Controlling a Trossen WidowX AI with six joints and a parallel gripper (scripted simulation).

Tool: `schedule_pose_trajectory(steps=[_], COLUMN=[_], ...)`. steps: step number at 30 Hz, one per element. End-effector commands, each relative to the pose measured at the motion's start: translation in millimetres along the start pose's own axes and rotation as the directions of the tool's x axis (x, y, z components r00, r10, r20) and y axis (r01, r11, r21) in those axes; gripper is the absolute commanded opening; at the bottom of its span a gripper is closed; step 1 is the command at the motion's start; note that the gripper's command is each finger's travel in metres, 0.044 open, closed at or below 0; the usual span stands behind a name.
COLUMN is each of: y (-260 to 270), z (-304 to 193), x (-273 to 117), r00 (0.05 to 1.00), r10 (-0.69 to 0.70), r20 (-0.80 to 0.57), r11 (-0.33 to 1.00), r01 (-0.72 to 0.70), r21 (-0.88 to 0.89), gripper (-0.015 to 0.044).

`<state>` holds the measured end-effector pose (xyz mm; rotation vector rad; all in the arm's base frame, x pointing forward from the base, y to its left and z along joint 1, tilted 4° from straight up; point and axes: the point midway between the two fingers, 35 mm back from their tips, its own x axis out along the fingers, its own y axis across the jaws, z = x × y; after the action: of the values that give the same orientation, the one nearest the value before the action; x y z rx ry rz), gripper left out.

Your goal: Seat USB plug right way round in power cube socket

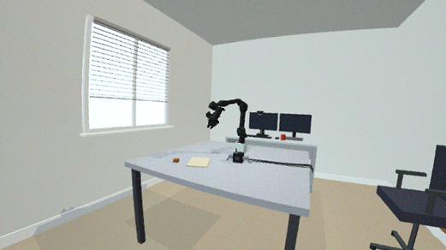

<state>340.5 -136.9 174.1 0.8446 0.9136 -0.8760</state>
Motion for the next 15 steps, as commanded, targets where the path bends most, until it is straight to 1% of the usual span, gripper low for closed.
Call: schedule_pose_trajectory(steps=[1,4,8,13,15], y=[29.8,45.4,55.8,49.1,45.5], z=[-67.0,-114.8,-182.3,-265.7,-279.6], x=[12.6,16.4,17.1,12.4,11.1], r00=[0.99,0.974,0.942,0.89,0.88], r10=[0.009,-0.012,-0.069,-0.181,-0.205], r20=[-0.141,-0.227,-0.329,-0.419,-0.429], r11=[0.999,1.0,0.997,0.98,0.975], r01=[-0.015,0.008,0.072,0.198,0.224], r21=[-0.039,-0.021,-0.004,-0.005,-0.007], gripper=[0.044,0.044,0.044,0.044,0.044])
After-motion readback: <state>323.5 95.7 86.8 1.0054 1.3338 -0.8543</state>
